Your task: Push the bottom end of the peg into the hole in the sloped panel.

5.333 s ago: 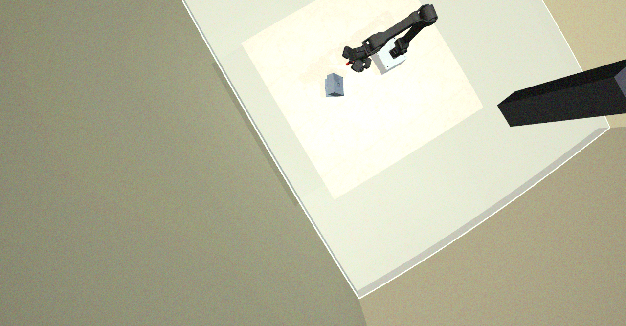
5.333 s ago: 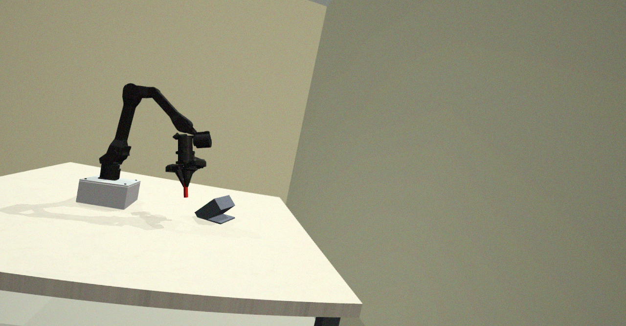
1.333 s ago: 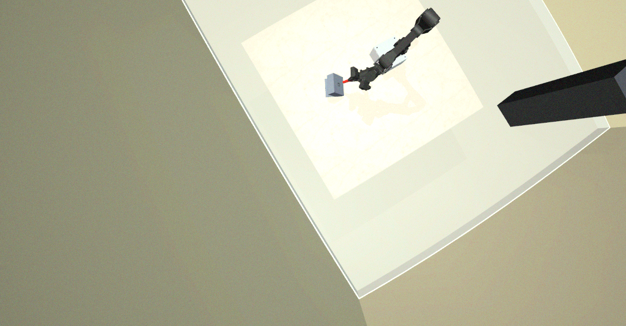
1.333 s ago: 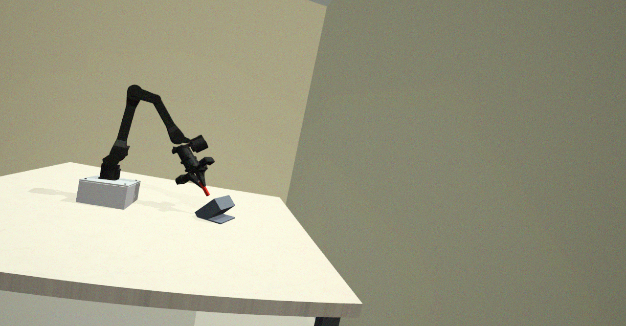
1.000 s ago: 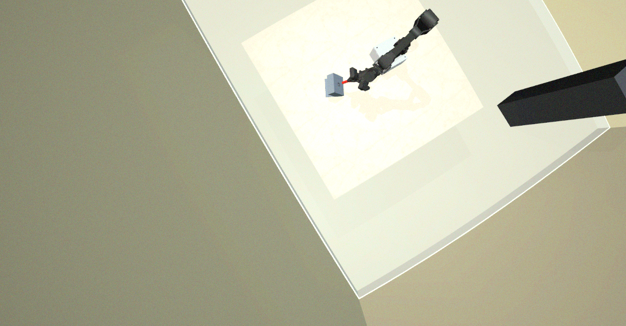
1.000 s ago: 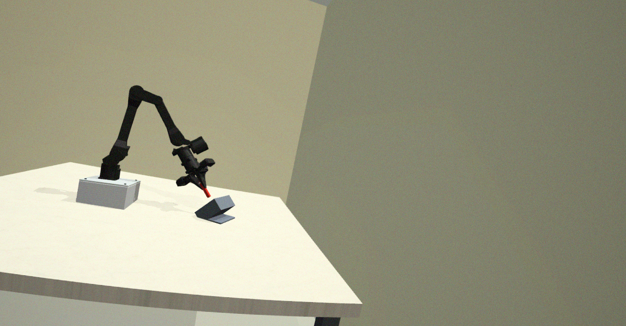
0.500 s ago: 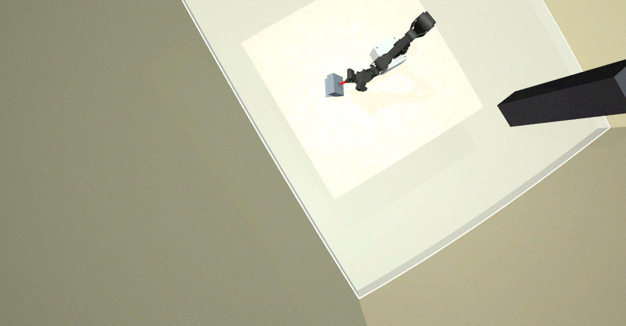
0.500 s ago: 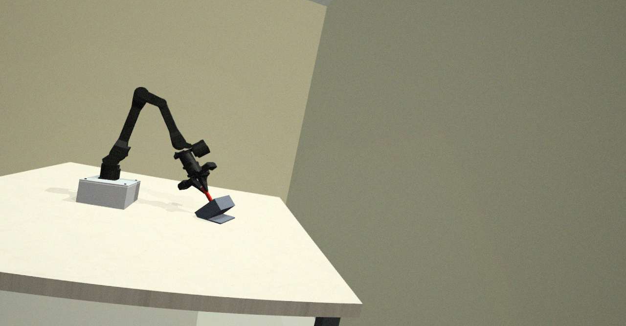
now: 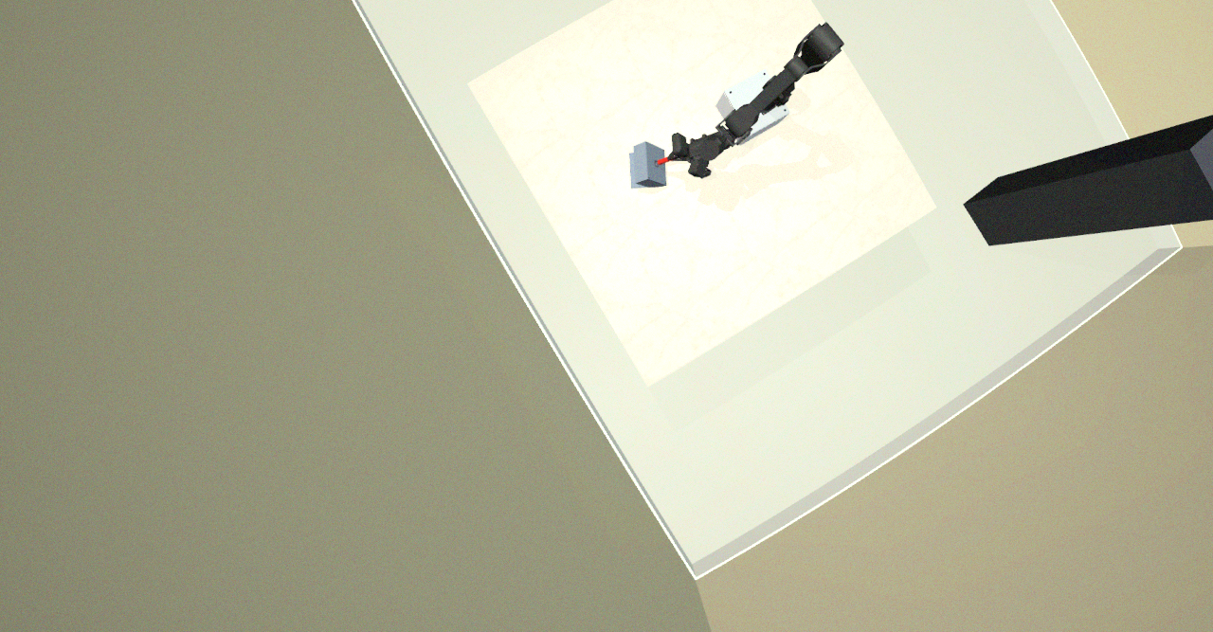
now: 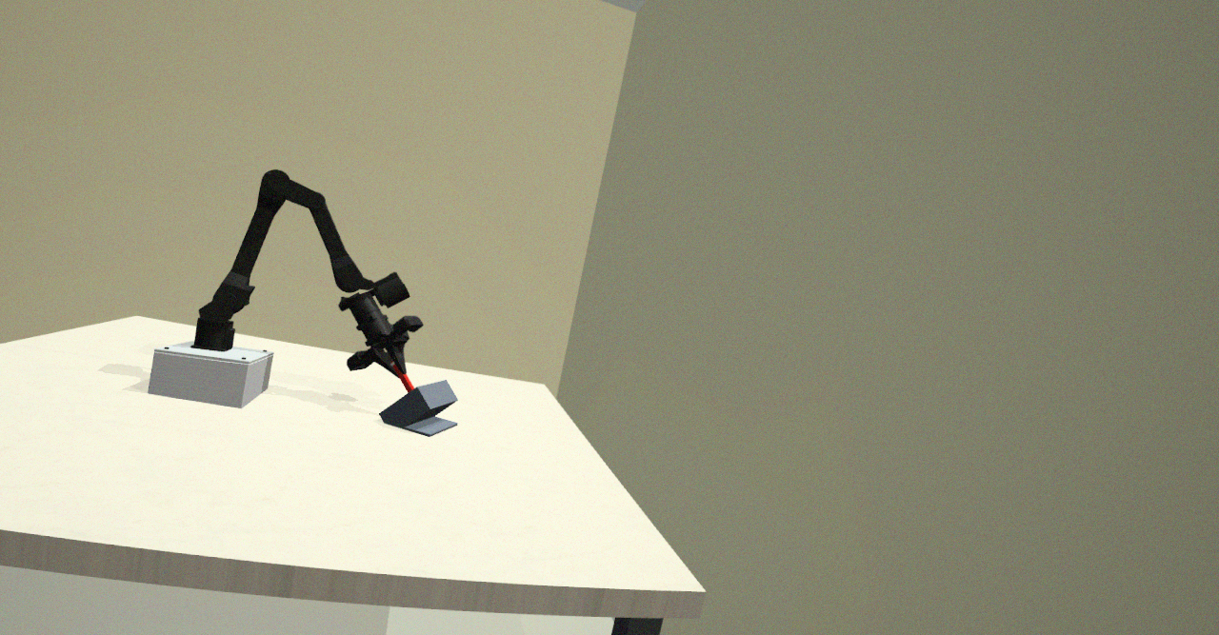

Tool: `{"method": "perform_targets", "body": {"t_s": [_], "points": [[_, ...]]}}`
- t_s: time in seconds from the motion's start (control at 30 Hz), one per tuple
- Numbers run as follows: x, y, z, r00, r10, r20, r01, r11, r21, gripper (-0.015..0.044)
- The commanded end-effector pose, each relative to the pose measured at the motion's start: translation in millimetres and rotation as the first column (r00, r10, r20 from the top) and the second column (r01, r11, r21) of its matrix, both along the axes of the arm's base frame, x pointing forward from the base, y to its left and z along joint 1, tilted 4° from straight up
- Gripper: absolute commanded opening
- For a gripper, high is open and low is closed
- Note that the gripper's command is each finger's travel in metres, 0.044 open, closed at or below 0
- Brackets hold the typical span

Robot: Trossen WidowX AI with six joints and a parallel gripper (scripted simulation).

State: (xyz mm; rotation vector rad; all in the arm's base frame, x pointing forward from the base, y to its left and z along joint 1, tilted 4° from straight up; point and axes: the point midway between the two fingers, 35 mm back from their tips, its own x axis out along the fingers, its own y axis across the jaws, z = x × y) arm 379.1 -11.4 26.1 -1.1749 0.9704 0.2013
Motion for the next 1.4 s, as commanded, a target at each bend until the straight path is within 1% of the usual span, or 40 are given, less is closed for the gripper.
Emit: {"method": "perform_targets", "body": {"t_s": [0.0,1.37], "points": [[-0.9,-0.1,-0.7,1.000,-0.001,-0.003,0.001,1.000,0.000,0.0000],[14.7,-6.5,-19.4,1.000,-0.001,-0.002,0.001,1.000,-0.001,0.0000]]}}
